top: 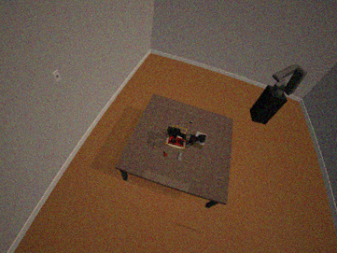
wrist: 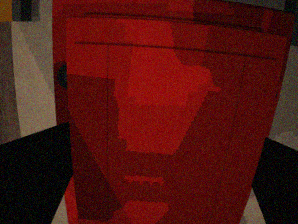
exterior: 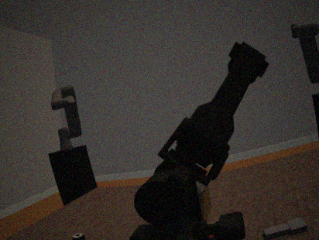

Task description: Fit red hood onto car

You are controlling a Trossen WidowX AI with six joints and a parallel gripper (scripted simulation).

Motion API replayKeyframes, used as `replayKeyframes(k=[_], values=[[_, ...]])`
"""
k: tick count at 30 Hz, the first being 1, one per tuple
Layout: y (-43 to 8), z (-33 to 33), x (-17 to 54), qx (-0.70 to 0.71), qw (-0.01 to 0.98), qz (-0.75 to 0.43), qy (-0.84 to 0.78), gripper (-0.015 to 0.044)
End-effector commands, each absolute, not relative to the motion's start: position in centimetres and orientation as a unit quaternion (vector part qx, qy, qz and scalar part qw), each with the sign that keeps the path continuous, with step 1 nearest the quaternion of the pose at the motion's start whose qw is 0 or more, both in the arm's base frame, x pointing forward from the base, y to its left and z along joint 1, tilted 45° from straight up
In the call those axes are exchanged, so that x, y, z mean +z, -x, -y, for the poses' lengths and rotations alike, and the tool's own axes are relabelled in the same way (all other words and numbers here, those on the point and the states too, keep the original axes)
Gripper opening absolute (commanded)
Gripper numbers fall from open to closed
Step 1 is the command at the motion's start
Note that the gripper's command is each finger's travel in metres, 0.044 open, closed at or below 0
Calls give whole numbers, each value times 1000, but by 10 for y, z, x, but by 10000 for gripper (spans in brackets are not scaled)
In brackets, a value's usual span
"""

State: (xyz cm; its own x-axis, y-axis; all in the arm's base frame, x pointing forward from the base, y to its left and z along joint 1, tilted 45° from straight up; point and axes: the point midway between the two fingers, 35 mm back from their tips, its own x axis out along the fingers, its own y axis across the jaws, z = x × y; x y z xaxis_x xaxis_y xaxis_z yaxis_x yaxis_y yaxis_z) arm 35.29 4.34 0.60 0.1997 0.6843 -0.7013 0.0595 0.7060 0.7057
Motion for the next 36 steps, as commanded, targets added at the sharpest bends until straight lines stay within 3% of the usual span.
replayKeyframes(k=[1,5,22,36], values=[[-352,-44,5,219,707,-594,-315,0],[-353,-43,6,220,708,-593,-314,0],[-353,-44,6,220,708,-593,-314,440],[-340,7,57,220,705,-598,-311,440]])
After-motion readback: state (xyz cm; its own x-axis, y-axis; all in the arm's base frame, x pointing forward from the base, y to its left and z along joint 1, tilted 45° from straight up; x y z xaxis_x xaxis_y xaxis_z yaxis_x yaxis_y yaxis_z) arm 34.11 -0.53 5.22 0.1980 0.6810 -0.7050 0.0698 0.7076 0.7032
